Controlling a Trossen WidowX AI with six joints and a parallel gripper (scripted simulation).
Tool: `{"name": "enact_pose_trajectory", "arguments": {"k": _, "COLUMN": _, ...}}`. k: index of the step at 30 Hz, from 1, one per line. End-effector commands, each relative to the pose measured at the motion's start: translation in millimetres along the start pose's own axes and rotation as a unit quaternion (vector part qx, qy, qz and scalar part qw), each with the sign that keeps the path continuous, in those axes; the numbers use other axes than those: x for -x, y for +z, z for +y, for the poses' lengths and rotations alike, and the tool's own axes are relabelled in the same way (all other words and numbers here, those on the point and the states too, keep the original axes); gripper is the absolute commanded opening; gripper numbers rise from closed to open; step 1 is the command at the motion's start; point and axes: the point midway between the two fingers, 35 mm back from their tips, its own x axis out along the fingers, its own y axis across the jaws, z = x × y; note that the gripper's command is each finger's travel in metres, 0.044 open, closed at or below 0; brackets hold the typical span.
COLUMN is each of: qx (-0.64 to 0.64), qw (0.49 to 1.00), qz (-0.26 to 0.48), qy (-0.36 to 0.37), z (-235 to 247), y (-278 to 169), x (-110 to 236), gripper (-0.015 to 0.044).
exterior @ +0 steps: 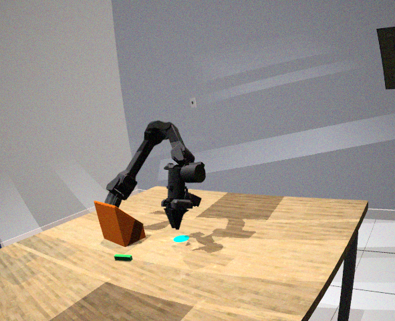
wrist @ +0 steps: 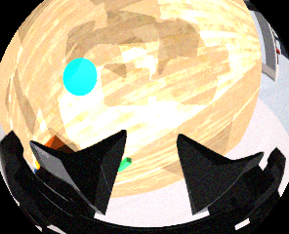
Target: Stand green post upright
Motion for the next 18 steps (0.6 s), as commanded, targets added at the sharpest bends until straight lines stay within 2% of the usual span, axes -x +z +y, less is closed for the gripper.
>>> {"name": "enact_pose_trajectory", "arguments": {"k": 1, "qx": -0.067, "qw": 0.997, "qz": 0.006, "qy": 0.036, "z": -14, "y": -54, "x": -3, "gripper": 0.0233}}
{"name": "enact_pose_trajectory", "arguments": {"k": 12, "qx": -0.223, "qw": 0.966, "qz": -0.045, "qy": 0.122, "z": -7, "y": -166, "x": -6, "gripper": 0.0233}}
{"name": "enact_pose_trajectory", "arguments": {"k": 18, "qx": -0.281, "qw": 0.943, "qz": -0.092, "qy": 0.151, "z": 8, "y": -200, "x": -7, "gripper": 0.0233}}
